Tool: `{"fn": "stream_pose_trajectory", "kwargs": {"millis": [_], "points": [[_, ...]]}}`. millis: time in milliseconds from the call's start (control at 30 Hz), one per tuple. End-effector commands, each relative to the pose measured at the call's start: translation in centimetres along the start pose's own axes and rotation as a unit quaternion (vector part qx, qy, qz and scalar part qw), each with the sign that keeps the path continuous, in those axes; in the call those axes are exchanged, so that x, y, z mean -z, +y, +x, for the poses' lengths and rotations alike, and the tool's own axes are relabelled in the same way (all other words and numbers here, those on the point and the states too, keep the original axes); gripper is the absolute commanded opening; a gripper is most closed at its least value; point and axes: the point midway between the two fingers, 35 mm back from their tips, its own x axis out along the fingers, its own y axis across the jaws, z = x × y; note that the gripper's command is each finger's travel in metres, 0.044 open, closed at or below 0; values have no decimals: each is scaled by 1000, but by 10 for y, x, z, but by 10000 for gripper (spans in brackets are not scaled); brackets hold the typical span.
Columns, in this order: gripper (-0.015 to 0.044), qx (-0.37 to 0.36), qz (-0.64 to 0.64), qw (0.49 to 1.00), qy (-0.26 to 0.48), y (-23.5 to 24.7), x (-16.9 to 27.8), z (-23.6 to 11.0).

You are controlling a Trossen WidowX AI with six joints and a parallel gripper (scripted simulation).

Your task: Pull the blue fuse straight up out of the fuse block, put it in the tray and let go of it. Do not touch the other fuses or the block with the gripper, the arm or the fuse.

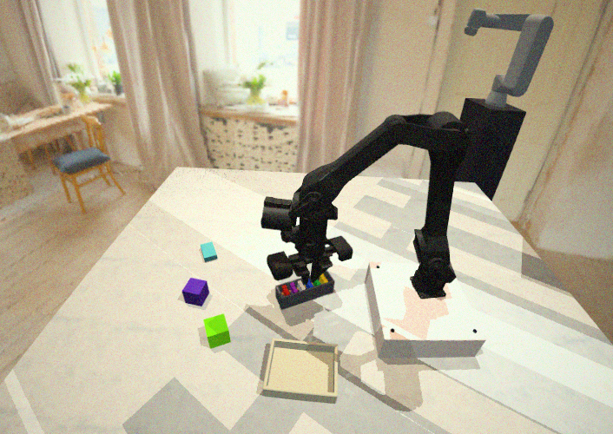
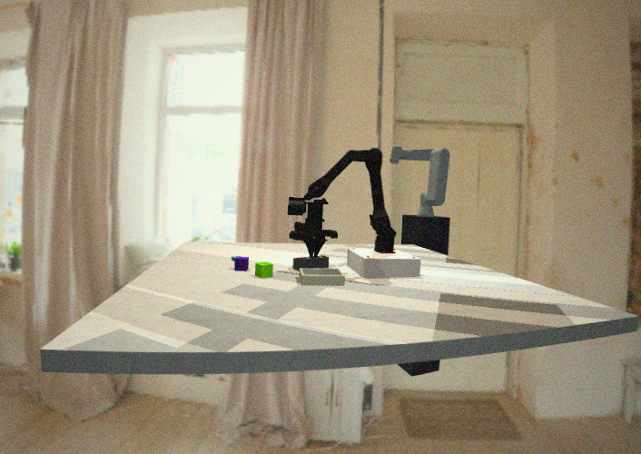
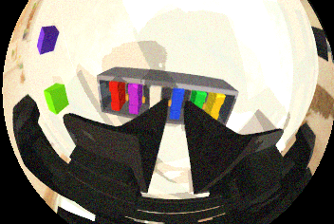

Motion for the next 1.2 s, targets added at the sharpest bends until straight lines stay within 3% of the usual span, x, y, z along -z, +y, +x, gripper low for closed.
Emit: {"fn": "stream_pose_trajectory", "kwargs": {"millis": [0, 200, 567, 1167], "points": [[73, 0, -2, 1000, 3, -1, 1, 5], [73, 0, -2, 1000, 3, -1, 1, 5], [0, 1, 0, 1000, 1, -1, 0, 4], [0, 1, 0, 1000, 1, 0, 0, -3]]}}
